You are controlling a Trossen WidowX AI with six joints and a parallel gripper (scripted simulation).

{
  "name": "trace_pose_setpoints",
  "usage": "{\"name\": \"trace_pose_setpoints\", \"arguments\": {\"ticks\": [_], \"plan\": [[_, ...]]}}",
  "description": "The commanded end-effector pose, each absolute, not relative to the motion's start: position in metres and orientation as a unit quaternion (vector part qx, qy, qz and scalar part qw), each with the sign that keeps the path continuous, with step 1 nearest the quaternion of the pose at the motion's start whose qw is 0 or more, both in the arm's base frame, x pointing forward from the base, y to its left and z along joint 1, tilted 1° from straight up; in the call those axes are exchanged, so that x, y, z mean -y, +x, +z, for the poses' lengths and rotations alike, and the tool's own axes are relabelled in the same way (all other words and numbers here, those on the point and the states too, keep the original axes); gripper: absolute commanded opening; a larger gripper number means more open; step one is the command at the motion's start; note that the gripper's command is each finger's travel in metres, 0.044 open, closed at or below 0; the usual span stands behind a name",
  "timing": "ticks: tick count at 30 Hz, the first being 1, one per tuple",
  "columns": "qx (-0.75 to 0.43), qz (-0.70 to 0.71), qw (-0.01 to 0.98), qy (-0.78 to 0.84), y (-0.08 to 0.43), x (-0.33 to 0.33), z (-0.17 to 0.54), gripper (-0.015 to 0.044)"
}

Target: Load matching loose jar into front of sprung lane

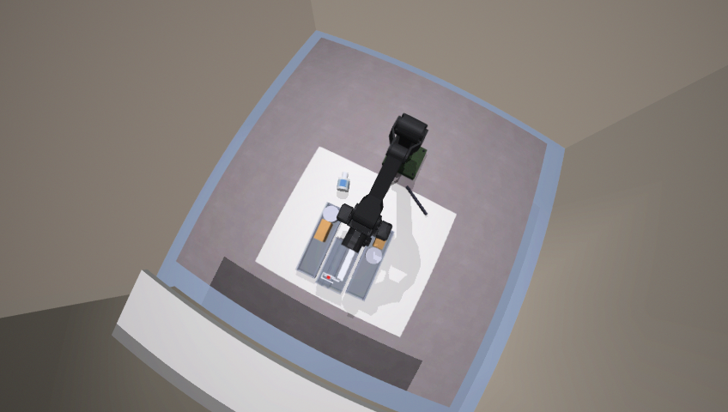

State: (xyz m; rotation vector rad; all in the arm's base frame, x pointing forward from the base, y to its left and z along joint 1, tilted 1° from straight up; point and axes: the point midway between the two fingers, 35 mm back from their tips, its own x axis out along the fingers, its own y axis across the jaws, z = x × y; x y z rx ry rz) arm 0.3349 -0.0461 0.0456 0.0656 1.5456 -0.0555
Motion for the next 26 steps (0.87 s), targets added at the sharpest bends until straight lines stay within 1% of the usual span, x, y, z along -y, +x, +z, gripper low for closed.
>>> {"name": "trace_pose_setpoints", "arguments": {"ticks": [1,7,13,26], "plan": [[-0.698,-0.024,0.715,0.031,0.335,0.046,0.048,0.0288],[-0.698,-0.024,0.715,0.031,0.335,0.046,0.065,0.0288],[-0.699,-0.024,0.715,0.031,0.331,0.046,0.066,0.0288],[-0.700,-0.024,0.713,0.031,0.288,0.043,0.067,0.0288]]}}
